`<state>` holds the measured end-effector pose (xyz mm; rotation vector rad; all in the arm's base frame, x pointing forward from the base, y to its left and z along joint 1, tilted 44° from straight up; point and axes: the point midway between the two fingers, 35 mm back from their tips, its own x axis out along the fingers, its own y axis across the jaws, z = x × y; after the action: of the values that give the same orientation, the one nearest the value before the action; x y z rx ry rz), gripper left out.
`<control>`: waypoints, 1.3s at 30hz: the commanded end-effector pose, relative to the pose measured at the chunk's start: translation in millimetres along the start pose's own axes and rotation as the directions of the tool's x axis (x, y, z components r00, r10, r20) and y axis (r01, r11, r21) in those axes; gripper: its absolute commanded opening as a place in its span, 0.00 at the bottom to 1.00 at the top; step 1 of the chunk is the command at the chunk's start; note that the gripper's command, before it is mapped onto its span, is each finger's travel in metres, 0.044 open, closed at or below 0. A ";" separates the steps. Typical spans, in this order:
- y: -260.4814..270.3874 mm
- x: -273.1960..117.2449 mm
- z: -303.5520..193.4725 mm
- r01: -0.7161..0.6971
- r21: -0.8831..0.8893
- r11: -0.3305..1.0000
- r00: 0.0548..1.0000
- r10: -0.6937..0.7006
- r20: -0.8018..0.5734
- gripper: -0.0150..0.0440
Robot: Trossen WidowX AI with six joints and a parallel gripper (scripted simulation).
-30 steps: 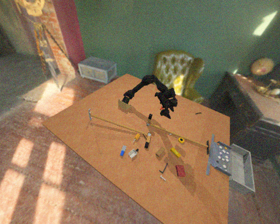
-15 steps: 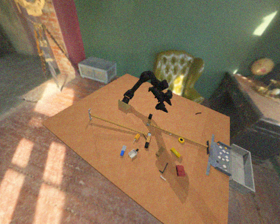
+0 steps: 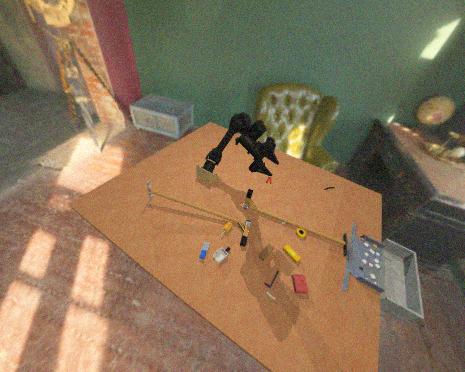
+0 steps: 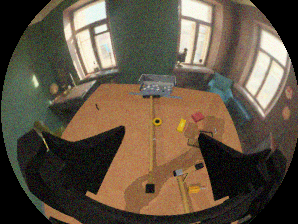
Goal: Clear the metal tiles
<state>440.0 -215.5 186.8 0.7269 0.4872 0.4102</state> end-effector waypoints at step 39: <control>28.1 -152.6 -24.3 0.013 -0.040 0.999 0.953 0.000 0.301 1.00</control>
<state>307.2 -263.7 229.3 0.7355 0.2084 0.2983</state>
